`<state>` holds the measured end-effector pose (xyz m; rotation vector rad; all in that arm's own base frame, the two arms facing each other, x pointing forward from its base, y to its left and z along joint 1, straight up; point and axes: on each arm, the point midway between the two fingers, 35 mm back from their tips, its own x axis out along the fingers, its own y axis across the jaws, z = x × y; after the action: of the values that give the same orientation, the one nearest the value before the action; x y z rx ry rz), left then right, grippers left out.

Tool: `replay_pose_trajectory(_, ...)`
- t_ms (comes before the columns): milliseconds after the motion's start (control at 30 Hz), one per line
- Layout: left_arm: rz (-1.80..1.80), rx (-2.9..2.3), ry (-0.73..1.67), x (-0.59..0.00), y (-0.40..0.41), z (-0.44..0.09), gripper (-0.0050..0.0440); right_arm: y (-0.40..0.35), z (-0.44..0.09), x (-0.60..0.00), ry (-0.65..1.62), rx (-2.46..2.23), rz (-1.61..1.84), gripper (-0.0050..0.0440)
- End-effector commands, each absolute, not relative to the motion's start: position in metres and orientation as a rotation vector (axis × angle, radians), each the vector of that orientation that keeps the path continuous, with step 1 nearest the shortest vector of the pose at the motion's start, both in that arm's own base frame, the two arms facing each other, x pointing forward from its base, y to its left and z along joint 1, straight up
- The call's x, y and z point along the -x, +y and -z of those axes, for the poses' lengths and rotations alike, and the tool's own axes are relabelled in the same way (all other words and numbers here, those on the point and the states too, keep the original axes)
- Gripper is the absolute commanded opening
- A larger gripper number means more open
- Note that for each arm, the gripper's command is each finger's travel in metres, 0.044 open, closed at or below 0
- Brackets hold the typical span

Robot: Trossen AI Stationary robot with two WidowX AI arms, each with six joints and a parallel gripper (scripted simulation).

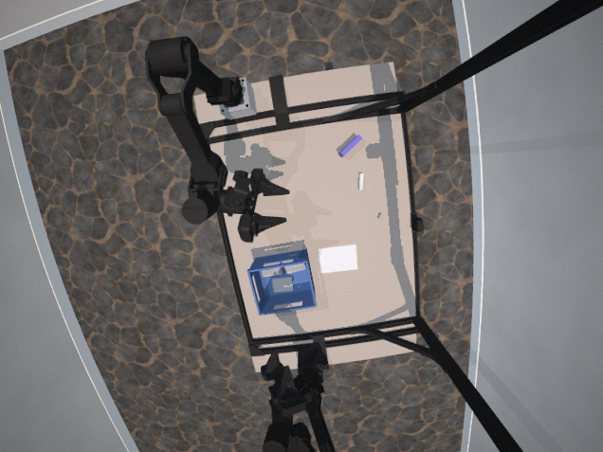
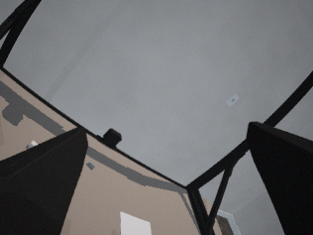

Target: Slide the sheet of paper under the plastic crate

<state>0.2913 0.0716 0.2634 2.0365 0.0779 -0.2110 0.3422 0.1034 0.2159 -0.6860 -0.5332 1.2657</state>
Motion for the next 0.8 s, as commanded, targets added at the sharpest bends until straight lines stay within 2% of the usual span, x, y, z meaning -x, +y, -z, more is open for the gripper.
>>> replay_pose_trajectory(0, 0.211, -2.037, 0.078, -0.291, 0.072, -0.263, 0.04, 0.103, -0.216, -0.342, -0.533, 0.686, -1.266, 0.04)
replay_pose_trajectory(533, 0.211, -2.037, 0.078, -0.291, 0.072, -0.263, 0.04, 0.103, -0.216, -0.342, -0.533, 0.686, -1.266, 0.04)
replay_pose_trajectory(767, 0.263, -1.96, 0.104, -0.303, 0.069, -0.262, 0.0232, 0.103, -0.21, -0.352, -0.443, 0.616, -1.234, 0.0232)
